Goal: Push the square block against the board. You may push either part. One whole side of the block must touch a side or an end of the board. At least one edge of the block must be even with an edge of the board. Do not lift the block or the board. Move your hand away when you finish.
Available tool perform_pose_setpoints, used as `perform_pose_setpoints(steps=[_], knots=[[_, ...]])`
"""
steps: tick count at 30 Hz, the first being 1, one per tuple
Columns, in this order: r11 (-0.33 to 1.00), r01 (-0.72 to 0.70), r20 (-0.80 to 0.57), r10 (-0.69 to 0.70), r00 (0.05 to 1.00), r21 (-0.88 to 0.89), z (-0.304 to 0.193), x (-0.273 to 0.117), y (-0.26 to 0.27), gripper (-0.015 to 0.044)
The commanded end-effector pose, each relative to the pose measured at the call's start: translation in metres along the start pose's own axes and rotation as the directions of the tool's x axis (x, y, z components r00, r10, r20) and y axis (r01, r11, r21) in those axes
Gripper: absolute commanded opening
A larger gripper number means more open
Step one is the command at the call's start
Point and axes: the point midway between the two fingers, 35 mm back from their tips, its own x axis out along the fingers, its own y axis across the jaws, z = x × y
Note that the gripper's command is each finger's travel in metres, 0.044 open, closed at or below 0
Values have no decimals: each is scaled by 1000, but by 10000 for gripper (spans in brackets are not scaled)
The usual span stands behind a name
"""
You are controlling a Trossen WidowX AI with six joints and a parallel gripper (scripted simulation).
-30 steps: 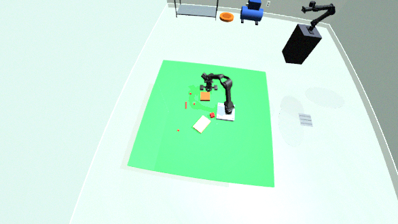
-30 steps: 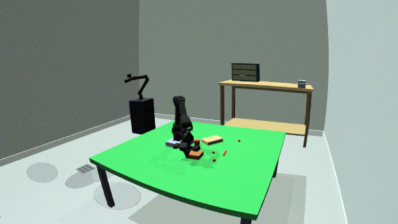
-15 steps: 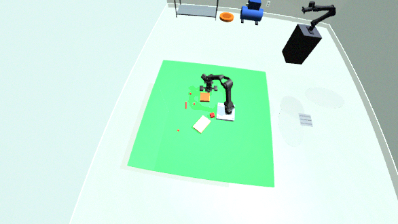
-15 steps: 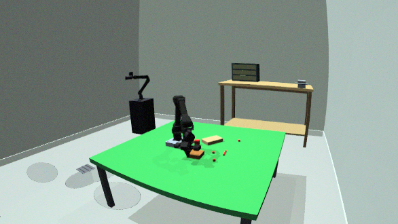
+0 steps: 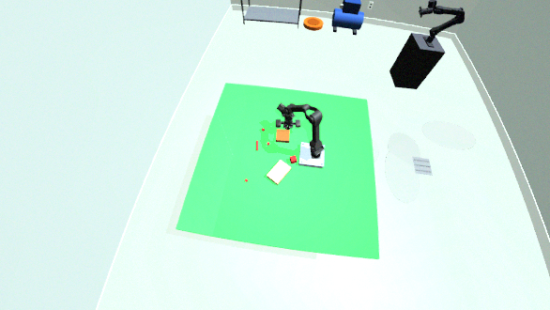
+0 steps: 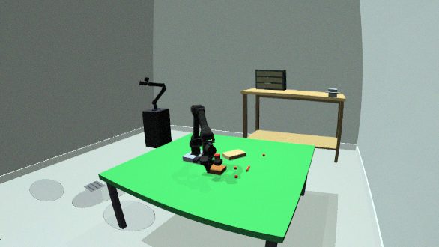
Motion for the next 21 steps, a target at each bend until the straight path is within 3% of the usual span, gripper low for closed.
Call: perform_pose_setpoints(steps=[1,21], knots=[[1000,4,-11,-4,1000,2,-6,3,-1,0],[1000,4,-12,-4,1000,2,-22,2,2,0]])
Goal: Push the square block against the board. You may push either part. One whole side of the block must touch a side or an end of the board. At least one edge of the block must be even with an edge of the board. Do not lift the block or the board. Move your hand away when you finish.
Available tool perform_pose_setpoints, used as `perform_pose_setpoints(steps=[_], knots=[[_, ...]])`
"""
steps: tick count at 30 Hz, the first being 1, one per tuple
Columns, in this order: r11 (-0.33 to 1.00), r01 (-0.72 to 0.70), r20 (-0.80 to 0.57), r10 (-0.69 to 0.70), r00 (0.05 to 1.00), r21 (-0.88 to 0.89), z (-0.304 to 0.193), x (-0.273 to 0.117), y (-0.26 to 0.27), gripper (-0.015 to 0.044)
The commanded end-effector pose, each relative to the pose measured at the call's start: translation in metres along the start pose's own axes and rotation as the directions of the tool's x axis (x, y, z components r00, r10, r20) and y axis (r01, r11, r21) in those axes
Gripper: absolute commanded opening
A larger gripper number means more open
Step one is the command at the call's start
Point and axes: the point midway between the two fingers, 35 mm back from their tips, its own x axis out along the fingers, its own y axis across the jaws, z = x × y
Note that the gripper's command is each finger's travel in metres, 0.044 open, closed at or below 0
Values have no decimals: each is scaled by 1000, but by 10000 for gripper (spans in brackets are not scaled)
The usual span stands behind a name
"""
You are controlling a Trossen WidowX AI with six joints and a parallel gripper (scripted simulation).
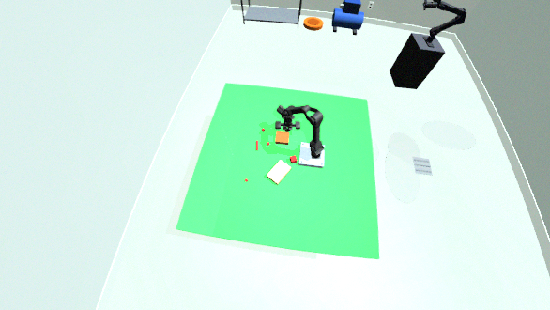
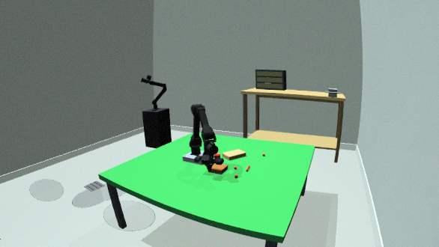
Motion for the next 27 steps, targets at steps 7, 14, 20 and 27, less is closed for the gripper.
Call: perform_pose_setpoints(steps=[7,14,20,27], knots=[[1000,5,-11,-5,1000,2,-11,3,0,0],[1000,5,-12,-5,1000,2,-16,3,1,0],[1000,5,-12,-4,1000,2,-21,3,2,0],[1000,4,-12,-4,1000,2,-26,3,3,0]])
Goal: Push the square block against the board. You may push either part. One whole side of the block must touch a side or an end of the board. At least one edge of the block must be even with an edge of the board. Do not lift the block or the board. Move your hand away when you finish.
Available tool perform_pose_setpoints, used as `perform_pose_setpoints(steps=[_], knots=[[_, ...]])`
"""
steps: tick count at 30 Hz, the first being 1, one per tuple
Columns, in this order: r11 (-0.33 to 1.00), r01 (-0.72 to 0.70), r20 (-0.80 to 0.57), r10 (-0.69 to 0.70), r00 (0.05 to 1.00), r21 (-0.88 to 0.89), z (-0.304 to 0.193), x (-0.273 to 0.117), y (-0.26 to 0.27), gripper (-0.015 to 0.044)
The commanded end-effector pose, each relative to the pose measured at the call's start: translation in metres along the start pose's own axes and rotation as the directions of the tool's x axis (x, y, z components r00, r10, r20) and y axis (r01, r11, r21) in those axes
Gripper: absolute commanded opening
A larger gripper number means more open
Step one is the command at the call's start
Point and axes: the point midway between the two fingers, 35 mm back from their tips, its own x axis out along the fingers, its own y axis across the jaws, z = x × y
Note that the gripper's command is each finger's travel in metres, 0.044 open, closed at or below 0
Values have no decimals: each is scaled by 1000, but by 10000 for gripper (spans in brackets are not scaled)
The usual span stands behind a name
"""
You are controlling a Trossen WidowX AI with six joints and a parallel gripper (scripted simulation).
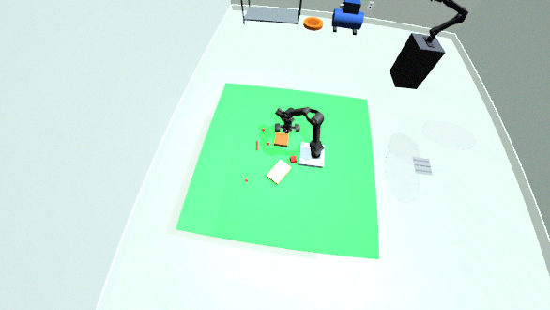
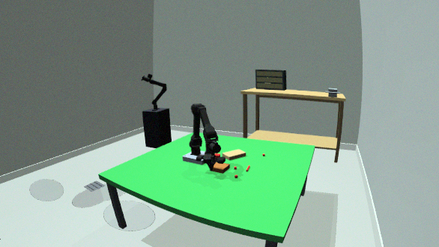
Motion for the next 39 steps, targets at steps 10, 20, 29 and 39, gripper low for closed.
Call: perform_pose_setpoints(steps=[10,20,29,39], knots=[[1000,5,-11,-5,1000,2,-13,3,1,0],[1000,5,-11,-5,1000,2,-20,3,2,0],[1000,4,-12,-4,1000,2,-26,3,4,0],[1000,4,-11,-4,1000,2,-13,3,5,0]])
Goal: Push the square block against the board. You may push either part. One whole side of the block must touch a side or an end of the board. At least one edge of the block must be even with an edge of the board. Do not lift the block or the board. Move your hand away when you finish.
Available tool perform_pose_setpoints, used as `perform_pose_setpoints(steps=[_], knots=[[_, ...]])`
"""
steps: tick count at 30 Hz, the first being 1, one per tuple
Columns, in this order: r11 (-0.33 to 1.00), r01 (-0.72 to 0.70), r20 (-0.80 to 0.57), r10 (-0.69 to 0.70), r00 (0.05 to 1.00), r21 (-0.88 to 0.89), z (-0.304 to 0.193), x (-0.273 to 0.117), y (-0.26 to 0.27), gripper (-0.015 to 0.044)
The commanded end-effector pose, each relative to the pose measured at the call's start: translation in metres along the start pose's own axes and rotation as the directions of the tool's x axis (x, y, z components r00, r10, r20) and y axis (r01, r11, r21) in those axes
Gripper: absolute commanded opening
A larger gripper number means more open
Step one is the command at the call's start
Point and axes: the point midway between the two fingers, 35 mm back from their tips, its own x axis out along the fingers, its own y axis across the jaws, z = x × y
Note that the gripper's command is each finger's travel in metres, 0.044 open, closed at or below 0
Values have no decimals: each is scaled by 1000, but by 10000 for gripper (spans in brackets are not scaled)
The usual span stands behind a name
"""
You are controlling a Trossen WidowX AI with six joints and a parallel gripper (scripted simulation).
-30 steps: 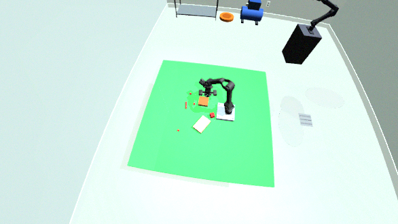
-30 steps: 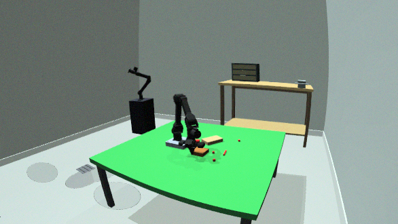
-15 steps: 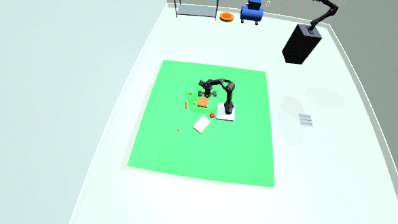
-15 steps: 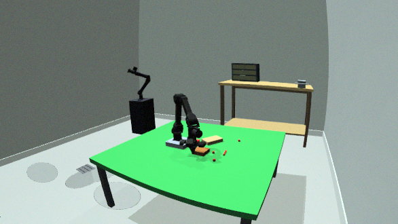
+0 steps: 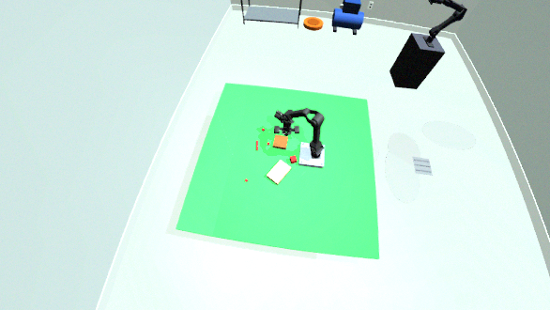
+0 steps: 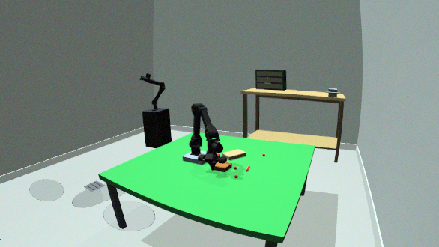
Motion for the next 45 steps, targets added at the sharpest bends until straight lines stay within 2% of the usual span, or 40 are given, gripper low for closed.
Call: perform_pose_setpoints(steps=[1,22,28,39,45], knots=[[1000,-3,-1,3,1000,-4,6,-1,2,0],[1000,-3,1,3,1000,-4,40,0,2,0],[1000,-3,1,3,1000,-4,37,-55,1,0],[1000,-3,-1,3,1000,1,7,-52,-7,0],[985,-3,-1,3,1000,170,7,-5,-6,0]])
